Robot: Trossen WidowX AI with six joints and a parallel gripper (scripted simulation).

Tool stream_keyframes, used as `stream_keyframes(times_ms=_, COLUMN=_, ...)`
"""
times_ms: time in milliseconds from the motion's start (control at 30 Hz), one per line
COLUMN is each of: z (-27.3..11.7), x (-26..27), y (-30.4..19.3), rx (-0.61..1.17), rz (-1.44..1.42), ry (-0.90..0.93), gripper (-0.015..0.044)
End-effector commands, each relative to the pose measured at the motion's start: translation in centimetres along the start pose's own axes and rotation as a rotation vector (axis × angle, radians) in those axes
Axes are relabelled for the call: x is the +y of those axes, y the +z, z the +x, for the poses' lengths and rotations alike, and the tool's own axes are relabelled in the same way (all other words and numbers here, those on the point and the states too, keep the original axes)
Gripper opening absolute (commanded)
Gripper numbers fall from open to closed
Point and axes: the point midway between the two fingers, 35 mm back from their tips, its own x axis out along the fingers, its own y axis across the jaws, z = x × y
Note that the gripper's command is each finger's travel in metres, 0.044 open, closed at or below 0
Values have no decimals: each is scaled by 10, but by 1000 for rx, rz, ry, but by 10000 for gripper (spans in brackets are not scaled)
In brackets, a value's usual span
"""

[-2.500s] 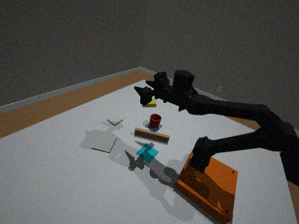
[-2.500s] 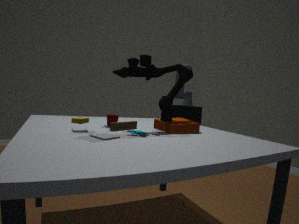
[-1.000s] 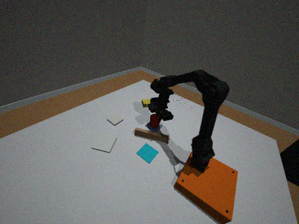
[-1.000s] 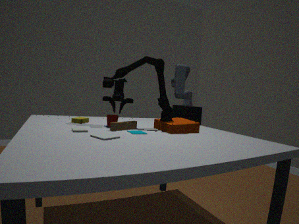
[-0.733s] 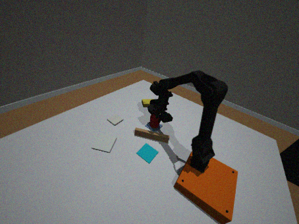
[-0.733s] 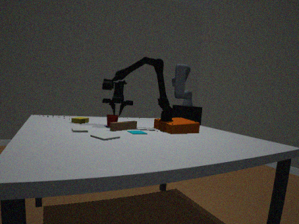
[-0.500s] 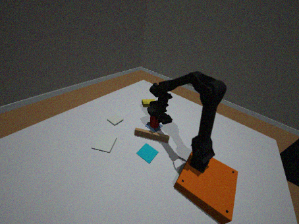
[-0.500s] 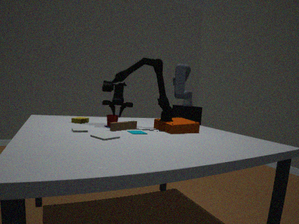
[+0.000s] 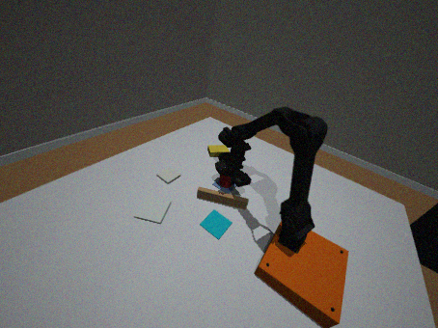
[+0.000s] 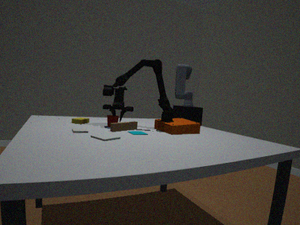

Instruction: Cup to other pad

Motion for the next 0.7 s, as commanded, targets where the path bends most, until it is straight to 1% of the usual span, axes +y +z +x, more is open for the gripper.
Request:
stream_keyframes(times_ms=0, z=5, x=2, y=0, rx=-1, rz=6, ry=10, gripper=148)
stream_keyframes(times_ms=200, z=5, x=2, y=0, rx=-1, rz=6, ry=10, gripper=148)
stream_keyframes(times_ms=300, z=3, x=2, y=0, rx=1, rz=0, ry=7, gripper=69)
stream_keyframes(times_ms=667, z=3, x=2, y=0, rx=1, rz=0, ry=7, gripper=0)
